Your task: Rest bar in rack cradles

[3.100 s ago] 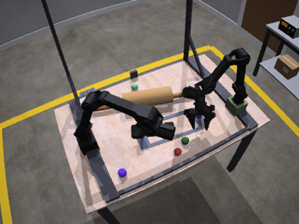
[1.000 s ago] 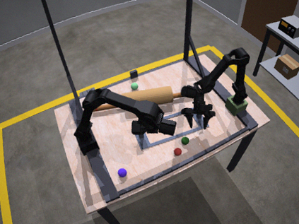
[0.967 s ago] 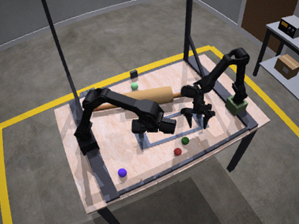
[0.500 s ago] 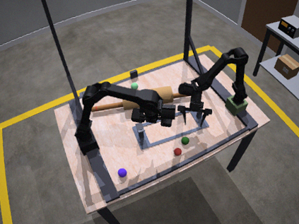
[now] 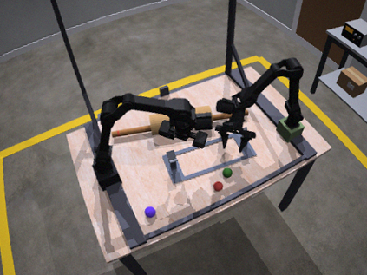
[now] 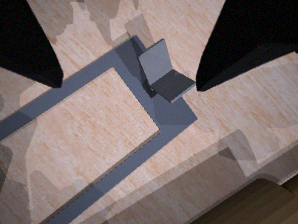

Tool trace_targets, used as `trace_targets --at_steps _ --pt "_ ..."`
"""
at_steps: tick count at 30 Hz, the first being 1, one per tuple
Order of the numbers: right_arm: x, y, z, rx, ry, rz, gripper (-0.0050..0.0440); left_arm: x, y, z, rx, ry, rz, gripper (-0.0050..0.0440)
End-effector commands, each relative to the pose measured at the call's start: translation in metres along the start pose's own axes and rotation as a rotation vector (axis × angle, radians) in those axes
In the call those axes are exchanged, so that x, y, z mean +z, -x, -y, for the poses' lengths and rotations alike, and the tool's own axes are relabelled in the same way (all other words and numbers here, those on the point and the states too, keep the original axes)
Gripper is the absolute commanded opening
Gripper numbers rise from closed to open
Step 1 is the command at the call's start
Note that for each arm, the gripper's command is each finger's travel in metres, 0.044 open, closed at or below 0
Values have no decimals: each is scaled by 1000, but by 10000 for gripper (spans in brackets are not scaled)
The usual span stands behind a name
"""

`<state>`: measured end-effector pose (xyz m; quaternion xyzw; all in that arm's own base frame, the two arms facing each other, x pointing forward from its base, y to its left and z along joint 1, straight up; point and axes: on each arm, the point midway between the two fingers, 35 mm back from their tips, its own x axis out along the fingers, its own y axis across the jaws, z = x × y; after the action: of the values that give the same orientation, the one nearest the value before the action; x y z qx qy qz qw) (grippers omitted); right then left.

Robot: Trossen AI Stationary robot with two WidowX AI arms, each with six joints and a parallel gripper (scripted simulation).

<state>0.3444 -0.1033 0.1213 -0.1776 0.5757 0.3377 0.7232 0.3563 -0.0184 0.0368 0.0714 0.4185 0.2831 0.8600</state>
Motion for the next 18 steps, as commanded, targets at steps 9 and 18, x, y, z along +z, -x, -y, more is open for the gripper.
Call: trace_targets --at_steps 9,18 --pt "36 -13 -35 -37 -118 -52 400 -1 16 29 -116 -457 -30 400" --pt "54 -30 -62 -47 -217 -92 400 -9 28 48 -202 -800 -33 400"
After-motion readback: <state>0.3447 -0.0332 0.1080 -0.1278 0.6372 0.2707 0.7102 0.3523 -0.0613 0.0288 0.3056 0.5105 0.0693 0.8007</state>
